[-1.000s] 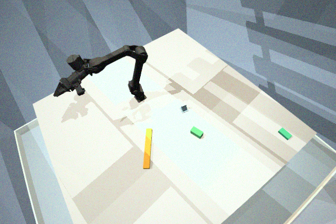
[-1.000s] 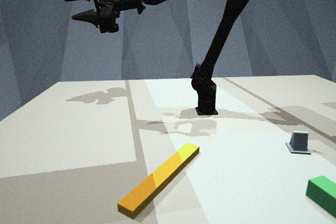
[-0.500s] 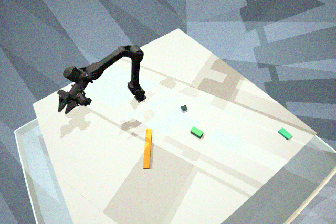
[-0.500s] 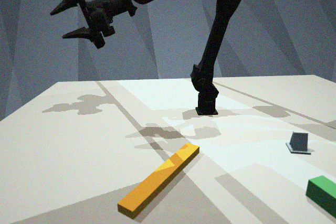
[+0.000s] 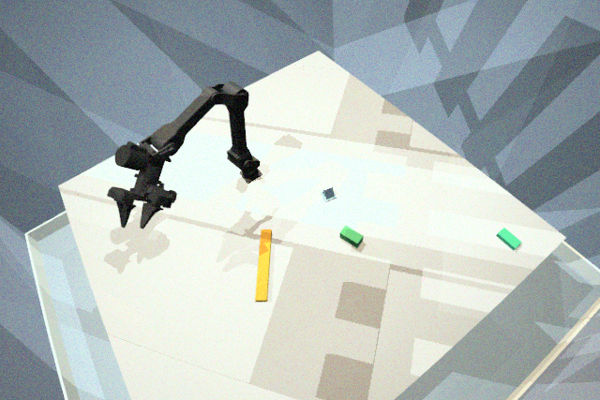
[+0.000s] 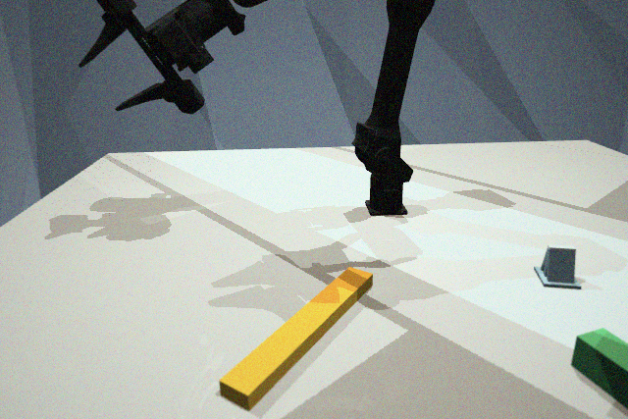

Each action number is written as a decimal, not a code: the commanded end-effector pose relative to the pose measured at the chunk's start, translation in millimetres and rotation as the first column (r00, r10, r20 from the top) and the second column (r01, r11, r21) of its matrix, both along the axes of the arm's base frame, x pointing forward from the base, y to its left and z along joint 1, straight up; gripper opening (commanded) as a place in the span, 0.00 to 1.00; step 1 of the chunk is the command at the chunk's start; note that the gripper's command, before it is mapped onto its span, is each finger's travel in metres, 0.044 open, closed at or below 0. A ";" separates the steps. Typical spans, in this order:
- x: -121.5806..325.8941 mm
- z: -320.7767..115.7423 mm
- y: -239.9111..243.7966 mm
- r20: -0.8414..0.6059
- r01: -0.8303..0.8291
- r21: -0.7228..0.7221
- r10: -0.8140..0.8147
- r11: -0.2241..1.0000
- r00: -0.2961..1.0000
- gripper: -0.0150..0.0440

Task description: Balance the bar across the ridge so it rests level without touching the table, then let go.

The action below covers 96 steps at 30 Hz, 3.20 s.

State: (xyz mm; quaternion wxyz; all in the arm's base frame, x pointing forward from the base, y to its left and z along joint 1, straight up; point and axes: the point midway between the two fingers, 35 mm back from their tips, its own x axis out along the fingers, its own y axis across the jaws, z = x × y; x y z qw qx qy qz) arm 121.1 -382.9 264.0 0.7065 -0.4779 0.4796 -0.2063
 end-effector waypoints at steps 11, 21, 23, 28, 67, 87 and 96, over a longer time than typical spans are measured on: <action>69.2 -40.6 27.6 0.144 0.042 0.377 -0.103 0.925 0.984 0.79; 111.5 -66.5 60.3 0.143 0.094 0.602 -0.223 0.793 0.964 0.79; 119.1 -71.5 67.8 0.132 0.110 0.641 -0.250 0.759 0.959 0.79; 136.7 -83.7 87.9 0.090 0.155 0.726 -0.316 0.670 0.944 0.79; 196.0 -142.7 249.9 -0.428 0.632 0.768 -0.654 0.101 0.624 0.79; 197.4 -190.4 249.3 -0.428 0.632 0.768 -0.654 0.101 0.624 0.79; 197.9 -204.6 249.1 -0.428 0.632 0.768 -0.654 0.100 0.624 0.79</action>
